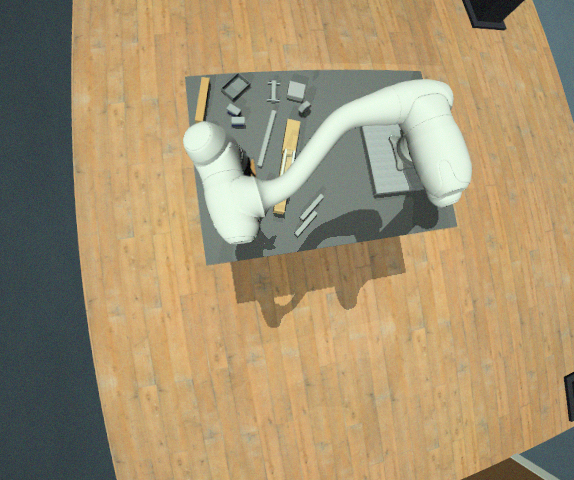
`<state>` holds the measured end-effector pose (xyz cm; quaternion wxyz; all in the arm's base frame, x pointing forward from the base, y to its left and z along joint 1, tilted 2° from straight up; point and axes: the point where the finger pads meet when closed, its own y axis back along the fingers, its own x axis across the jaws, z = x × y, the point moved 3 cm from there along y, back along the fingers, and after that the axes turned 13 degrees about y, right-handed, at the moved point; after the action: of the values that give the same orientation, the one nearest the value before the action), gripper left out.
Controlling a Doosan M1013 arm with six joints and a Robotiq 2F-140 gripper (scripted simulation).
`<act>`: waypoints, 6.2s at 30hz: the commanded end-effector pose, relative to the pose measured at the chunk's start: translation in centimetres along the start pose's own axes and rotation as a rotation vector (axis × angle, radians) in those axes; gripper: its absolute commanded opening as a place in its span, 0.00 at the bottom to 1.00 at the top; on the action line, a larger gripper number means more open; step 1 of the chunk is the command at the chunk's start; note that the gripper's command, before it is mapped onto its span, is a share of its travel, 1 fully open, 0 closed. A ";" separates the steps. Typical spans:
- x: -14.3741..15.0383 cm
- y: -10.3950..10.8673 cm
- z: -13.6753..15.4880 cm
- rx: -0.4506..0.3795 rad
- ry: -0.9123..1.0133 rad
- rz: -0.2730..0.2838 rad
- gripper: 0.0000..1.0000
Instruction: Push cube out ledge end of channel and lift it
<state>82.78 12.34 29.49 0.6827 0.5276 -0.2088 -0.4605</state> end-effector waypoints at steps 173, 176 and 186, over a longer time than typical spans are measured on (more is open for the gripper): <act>-13.7 -37.2 12.7 0.305 0.313 0.274 0.23; -13.6 -37.6 12.5 0.305 0.313 0.274 0.23; -13.5 -37.8 12.4 0.305 0.313 0.274 0.23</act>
<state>51.14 16.54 2.16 0.6752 0.6562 -0.2370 -0.2396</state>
